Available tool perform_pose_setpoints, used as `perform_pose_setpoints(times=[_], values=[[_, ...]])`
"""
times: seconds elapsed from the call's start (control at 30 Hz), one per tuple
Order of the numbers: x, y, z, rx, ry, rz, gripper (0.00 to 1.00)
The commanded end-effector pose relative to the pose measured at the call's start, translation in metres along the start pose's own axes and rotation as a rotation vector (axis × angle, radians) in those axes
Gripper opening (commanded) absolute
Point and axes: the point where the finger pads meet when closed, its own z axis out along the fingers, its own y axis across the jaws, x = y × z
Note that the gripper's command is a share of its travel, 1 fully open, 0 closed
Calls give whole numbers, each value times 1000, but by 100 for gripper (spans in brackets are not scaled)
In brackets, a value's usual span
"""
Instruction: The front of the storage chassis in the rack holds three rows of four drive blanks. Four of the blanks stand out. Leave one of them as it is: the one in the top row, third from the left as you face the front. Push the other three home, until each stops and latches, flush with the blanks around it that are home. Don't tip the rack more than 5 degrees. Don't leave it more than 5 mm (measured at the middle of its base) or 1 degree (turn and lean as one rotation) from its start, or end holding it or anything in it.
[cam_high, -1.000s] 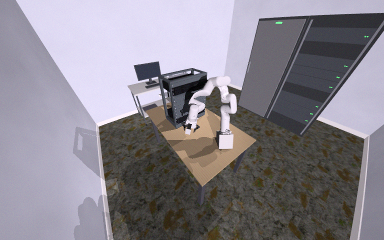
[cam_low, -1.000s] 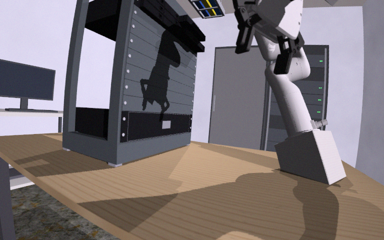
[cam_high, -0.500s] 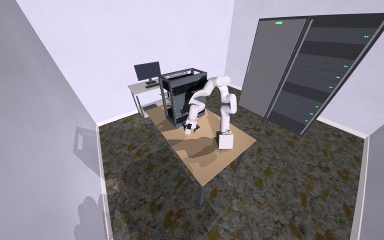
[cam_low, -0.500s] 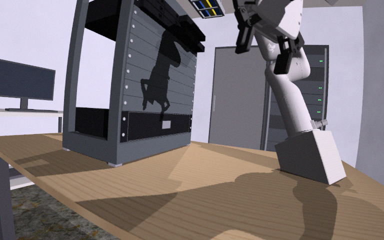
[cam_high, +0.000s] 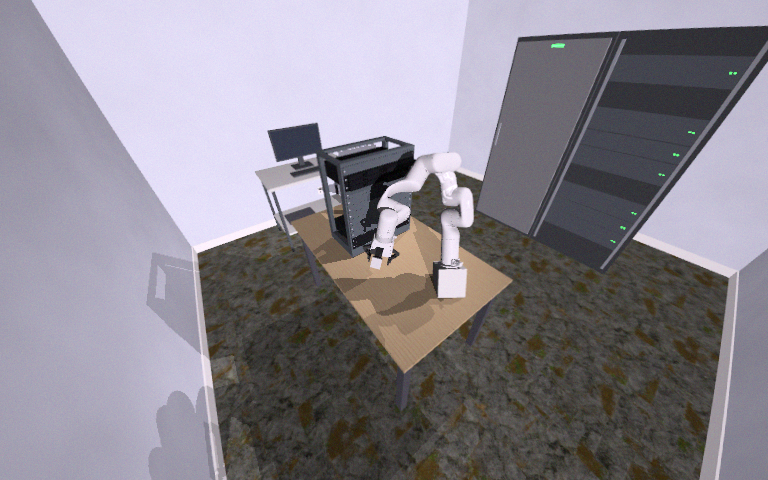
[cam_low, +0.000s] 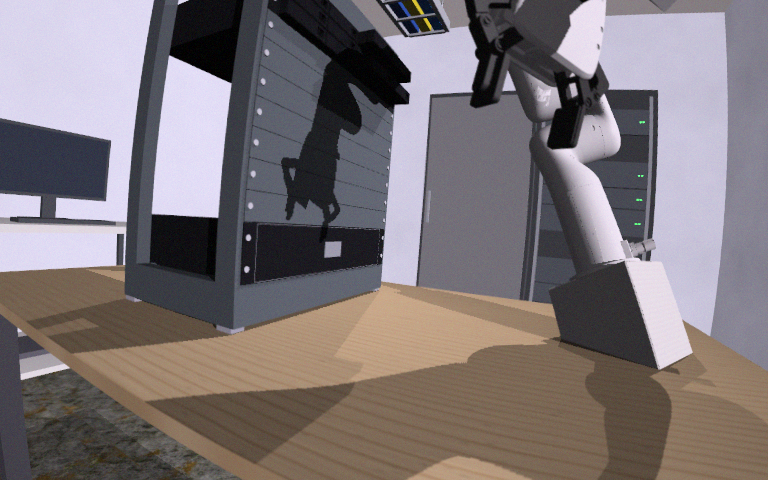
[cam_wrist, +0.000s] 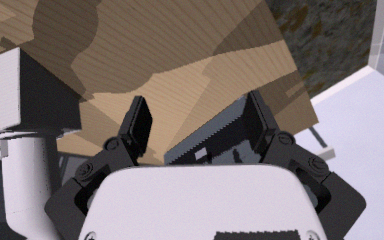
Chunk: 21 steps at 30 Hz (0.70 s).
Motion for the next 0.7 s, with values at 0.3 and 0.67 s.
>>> perform_pose_setpoints(times=[0.3,0.67], values=[[0,1,-1,-3,3,1,100],[-1,0,-3,-9,0,4,100]])
